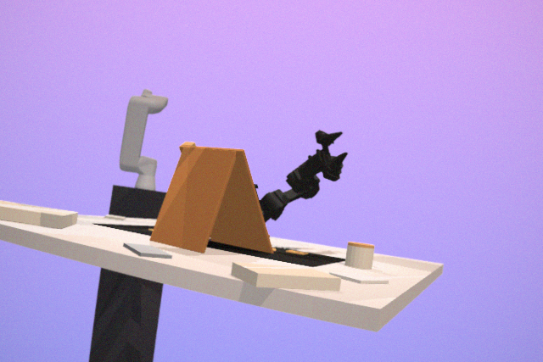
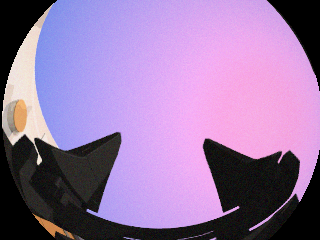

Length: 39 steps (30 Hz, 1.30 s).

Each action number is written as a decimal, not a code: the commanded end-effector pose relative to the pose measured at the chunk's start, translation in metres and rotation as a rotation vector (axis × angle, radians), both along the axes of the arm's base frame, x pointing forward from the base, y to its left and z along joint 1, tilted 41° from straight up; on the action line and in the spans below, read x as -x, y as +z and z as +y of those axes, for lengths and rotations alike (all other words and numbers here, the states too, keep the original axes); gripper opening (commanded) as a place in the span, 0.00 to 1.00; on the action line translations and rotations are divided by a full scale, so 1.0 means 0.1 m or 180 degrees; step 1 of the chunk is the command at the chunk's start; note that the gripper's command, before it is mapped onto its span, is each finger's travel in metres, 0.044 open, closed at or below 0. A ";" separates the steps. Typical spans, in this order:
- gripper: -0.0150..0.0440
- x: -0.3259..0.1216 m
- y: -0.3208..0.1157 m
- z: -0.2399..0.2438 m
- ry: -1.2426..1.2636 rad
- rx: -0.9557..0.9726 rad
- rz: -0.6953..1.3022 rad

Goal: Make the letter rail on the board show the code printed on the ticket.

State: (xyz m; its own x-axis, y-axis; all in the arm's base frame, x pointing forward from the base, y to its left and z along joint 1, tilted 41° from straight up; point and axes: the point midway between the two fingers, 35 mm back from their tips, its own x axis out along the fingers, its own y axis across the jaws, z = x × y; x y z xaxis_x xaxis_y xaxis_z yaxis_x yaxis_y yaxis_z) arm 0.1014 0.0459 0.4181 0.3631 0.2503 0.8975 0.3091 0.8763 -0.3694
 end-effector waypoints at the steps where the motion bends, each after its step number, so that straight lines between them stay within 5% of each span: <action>1: 0.98 -0.03 -0.01 0.00 0.0012 0.0007 0.0042; 11: 1.00 -1.20 -0.98 -0.04 0.0666 -0.0327 0.2561; 24: 1.00 -1.34 -2.64 -0.42 0.1429 -0.3064 0.5400; 28: 1.00 -1.17 -2.94 -0.44 0.1602 -0.4073 0.5821; 39: 1.00 -1.16 -2.94 -0.44 0.1606 -0.4098 0.5830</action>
